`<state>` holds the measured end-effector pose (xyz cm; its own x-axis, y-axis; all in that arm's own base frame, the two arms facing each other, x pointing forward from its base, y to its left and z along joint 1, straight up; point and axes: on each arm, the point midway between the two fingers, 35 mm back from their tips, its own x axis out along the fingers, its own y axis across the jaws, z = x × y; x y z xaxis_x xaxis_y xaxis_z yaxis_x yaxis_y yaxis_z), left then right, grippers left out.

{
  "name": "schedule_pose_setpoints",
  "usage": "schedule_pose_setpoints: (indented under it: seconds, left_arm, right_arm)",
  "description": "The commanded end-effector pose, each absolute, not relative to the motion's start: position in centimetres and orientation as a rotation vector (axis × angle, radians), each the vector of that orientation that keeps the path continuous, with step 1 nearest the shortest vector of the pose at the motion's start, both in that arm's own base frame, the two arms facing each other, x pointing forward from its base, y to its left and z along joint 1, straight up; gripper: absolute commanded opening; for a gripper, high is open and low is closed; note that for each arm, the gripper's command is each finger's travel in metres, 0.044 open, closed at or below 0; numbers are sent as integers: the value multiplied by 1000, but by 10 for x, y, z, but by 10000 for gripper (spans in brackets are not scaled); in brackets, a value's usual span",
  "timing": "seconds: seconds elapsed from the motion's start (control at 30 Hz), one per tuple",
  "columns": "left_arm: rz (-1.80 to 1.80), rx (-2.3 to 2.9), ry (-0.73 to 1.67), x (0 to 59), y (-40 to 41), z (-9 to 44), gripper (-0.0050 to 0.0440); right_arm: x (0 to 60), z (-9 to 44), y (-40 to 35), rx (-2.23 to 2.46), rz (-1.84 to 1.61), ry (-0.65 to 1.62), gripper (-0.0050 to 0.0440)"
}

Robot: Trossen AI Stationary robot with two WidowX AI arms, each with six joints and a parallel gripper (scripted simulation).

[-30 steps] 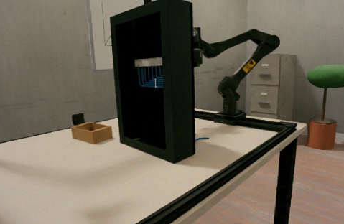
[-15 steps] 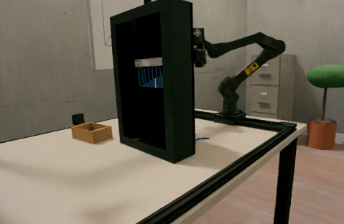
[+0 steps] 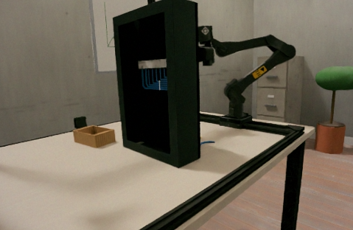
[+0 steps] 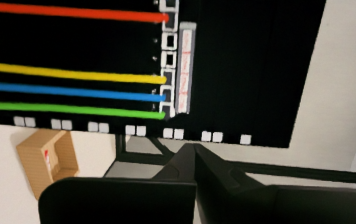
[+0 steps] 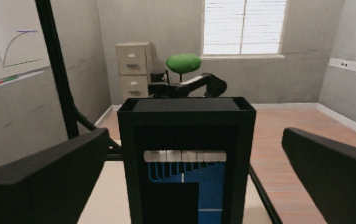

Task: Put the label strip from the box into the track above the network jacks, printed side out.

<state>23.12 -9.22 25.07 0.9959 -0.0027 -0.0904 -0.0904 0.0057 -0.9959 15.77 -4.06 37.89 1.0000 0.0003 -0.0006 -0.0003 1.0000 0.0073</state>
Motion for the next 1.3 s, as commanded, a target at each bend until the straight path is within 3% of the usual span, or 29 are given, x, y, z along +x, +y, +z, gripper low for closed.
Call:
schedule_pose_setpoints:
  seconds: [0.0,0.2,0.23,0.63,0.7,0.8,1.27]
  left_arm:
    - [55,-1584,55,233,-76,268,-50]
    - [53,-1584,53,234,-67,271,-50]
    - [53,-1585,53,234,-67,271,24]
    - [63,-1577,61,234,-68,265,312]
    - [63,-1577,61,234,-68,265,312]
    - [63,-1577,61,234,-68,265,375]
    - [63,-1577,61,234,-68,265,375]
  right_arm:
    - [157,383,-40,-5,0,-1,440]
    - [157,383,-40,-5,0,-1,440]
    - [157,383,-40,-5,0,-1,440]
    - [157,383,-40,-5,0,-1,440]
    - [157,383,-40,-5,0,-1,440]
    - [157,383,-40,-5,0,-1,440]
    - [157,383,-40,-5,0,-1,440]
